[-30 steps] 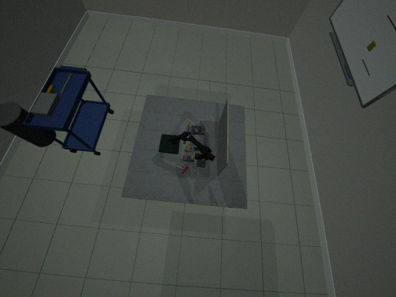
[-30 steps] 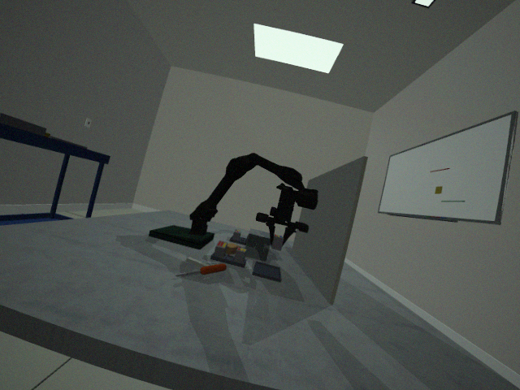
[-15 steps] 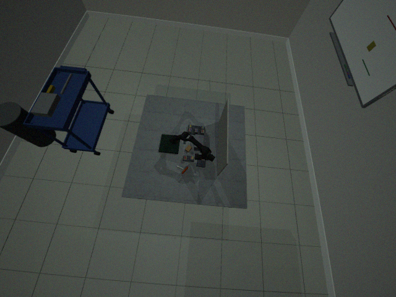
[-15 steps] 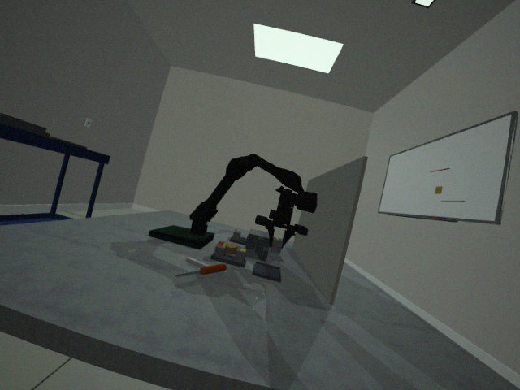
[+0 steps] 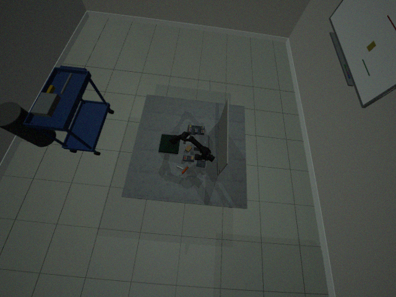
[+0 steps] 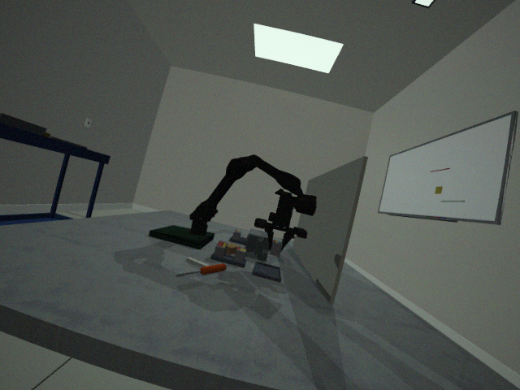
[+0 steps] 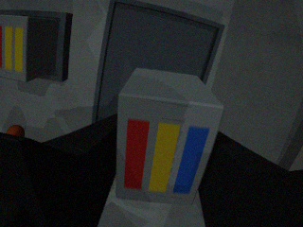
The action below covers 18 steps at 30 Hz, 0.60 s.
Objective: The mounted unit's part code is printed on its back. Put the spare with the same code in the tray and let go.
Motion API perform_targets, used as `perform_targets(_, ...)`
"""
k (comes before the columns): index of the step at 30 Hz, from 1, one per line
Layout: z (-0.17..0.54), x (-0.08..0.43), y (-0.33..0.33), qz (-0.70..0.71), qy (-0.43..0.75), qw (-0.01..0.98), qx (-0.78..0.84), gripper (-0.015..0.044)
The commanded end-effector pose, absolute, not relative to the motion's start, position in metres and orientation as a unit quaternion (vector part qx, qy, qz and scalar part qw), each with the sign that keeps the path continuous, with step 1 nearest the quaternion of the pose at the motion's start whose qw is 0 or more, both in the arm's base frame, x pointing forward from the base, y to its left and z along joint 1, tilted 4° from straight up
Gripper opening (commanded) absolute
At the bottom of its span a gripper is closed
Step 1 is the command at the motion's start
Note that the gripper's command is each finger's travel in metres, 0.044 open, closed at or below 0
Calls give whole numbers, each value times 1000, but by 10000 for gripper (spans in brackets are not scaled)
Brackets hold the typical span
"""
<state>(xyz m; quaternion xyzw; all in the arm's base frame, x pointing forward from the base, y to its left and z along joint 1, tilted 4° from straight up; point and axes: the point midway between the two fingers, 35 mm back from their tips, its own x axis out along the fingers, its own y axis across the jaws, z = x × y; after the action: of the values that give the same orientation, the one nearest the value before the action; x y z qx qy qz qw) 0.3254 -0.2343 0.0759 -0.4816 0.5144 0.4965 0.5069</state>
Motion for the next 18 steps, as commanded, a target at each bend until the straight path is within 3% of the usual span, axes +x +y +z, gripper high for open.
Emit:
perform_targets(1, 73, 325, -235, 497, 515, 504, -483, 0)
perform_targets(18, 61, 324, -235, 497, 515, 504, -483, 0)
